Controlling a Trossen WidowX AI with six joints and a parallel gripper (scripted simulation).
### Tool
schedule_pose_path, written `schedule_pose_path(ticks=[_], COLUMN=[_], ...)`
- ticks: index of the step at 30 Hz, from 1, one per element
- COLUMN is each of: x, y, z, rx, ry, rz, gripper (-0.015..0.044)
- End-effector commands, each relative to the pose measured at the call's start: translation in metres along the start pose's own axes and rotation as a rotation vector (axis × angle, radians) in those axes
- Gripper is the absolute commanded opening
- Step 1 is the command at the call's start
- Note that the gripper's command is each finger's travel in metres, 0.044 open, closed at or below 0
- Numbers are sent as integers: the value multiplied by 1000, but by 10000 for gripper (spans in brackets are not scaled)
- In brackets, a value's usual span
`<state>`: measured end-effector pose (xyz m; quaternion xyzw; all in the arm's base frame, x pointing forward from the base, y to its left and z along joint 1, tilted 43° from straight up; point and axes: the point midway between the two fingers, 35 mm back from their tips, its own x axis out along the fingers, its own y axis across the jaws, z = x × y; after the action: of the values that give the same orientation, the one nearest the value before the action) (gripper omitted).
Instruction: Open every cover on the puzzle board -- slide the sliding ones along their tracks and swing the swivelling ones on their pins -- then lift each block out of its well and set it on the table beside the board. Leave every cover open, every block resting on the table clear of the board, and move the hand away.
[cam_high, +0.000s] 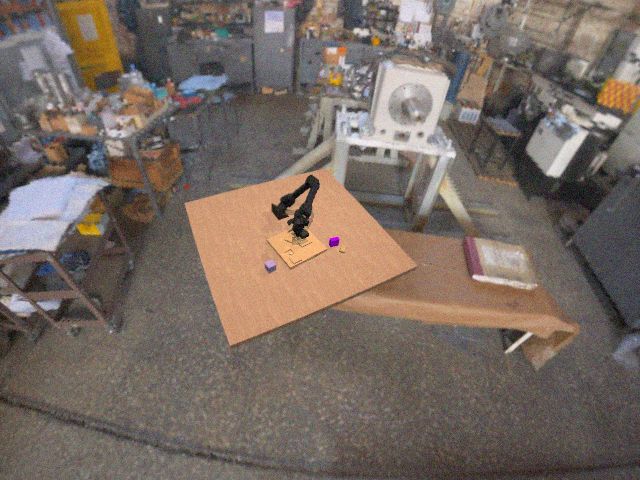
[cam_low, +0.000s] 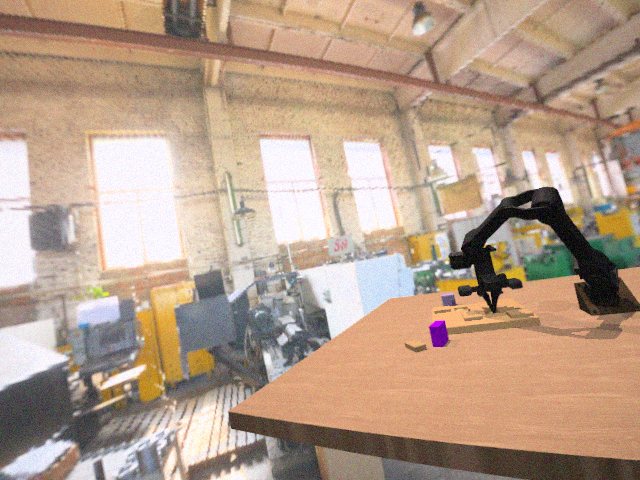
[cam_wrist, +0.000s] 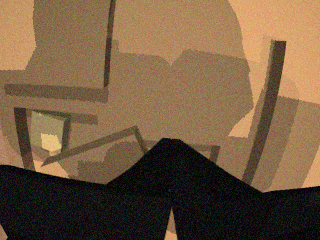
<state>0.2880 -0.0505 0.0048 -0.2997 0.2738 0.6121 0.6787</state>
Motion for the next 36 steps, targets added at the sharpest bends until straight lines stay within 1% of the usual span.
schedule_pose_path(ticks=[1, 36], x=[-1, -1], y=[5, 43], z=[0, -14], rx=[-6, -4], ry=[7, 8], rz=[0, 2], gripper=[0, 0])
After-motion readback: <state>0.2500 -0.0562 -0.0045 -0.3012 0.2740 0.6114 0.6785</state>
